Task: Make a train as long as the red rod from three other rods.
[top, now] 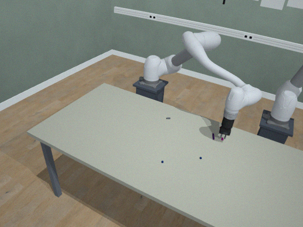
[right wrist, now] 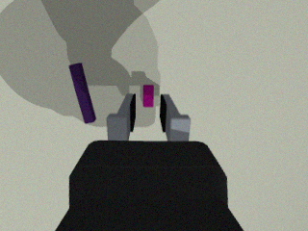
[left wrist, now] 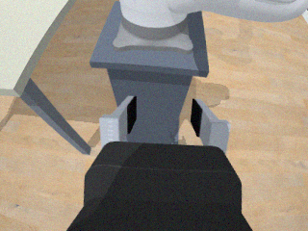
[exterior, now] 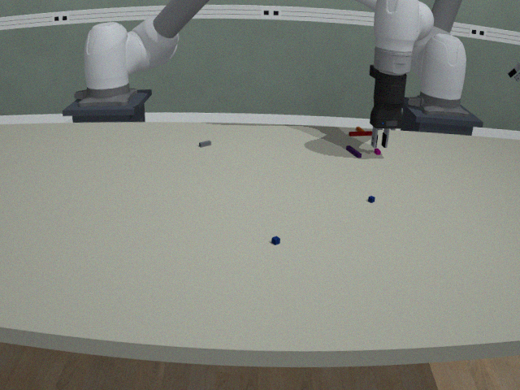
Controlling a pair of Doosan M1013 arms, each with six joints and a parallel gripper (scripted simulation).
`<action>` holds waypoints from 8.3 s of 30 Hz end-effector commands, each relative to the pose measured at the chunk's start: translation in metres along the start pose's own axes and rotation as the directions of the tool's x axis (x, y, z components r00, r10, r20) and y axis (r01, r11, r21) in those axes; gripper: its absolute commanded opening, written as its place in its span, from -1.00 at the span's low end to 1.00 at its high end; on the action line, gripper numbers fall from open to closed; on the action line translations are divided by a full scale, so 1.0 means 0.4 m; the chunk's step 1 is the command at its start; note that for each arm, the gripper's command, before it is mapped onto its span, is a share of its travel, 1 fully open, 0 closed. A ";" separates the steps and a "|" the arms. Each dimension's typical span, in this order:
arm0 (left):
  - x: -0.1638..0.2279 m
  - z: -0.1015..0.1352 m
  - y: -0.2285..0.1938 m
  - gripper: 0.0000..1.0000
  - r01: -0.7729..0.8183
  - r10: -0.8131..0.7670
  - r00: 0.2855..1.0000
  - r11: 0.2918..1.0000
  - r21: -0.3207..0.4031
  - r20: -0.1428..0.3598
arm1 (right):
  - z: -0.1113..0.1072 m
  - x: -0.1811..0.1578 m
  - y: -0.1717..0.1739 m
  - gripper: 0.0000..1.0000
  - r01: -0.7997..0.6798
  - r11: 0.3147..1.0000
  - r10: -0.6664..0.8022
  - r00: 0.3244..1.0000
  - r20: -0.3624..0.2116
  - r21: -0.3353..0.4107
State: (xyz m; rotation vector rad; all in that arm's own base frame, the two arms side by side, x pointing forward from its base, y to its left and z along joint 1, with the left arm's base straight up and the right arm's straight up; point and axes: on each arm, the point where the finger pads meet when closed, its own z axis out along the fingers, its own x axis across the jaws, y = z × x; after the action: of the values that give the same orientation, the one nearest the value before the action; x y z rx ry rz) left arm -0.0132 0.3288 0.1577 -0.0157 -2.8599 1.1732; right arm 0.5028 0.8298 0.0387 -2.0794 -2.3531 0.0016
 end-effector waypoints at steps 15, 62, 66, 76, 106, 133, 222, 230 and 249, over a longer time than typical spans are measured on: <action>0.000 0.005 -0.009 1.00 -0.001 0.001 1.000 1.000 0.006 0.007 | 0.009 0.002 0.001 0.07 -0.002 1.000 0.002 1.000 0.000 -0.005; 0.000 0.005 -0.009 1.00 -0.001 0.001 1.000 1.000 0.006 0.007 | 0.049 0.002 0.001 0.07 -0.002 1.000 0.002 1.000 0.000 -0.005; 0.000 0.005 -0.009 1.00 -0.001 0.001 1.000 1.000 0.006 0.007 | 0.049 0.002 0.001 0.07 -0.002 1.000 0.002 1.000 0.000 -0.005; 0.000 0.005 -0.009 1.00 -0.001 0.001 1.000 1.000 0.006 0.007 | 0.049 0.002 0.001 0.07 -0.002 1.000 0.002 1.000 0.000 -0.005; 0.000 0.005 -0.009 1.00 -0.001 0.001 1.000 1.000 0.006 0.007 | 0.049 0.002 0.001 -0.52 -0.002 1.000 0.002 1.000 0.000 -0.005; 0.000 0.005 -0.009 1.00 -0.001 0.001 1.000 1.000 0.006 0.007 | -0.075 0.004 0.002 -0.52 -0.002 1.000 0.002 1.000 -0.001 -0.006; 0.000 0.005 -0.009 1.00 -0.001 0.001 1.000 1.000 0.006 0.007 | -0.069 -0.339 0.660 -0.52 -0.843 0.538 0.843 0.538 -0.001 -0.003; 0.000 0.005 -0.009 1.00 -0.001 0.001 1.000 1.000 0.006 0.007 | -0.002 -0.339 0.660 -0.52 -0.843 0.538 0.843 0.538 -0.001 -0.003; 0.000 0.005 -0.009 1.00 -0.001 0.001 1.000 1.000 0.006 0.007 | 0.012 -0.337 0.662 -0.52 -0.843 0.538 0.843 0.538 -0.005 -0.003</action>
State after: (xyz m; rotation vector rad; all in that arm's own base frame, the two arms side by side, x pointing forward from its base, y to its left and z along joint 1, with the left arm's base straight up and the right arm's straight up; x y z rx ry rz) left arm -0.0132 0.3288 0.1577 -0.0157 -2.8599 1.1732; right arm 0.7805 0.7290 0.0336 -2.9528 -1.0694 0.0022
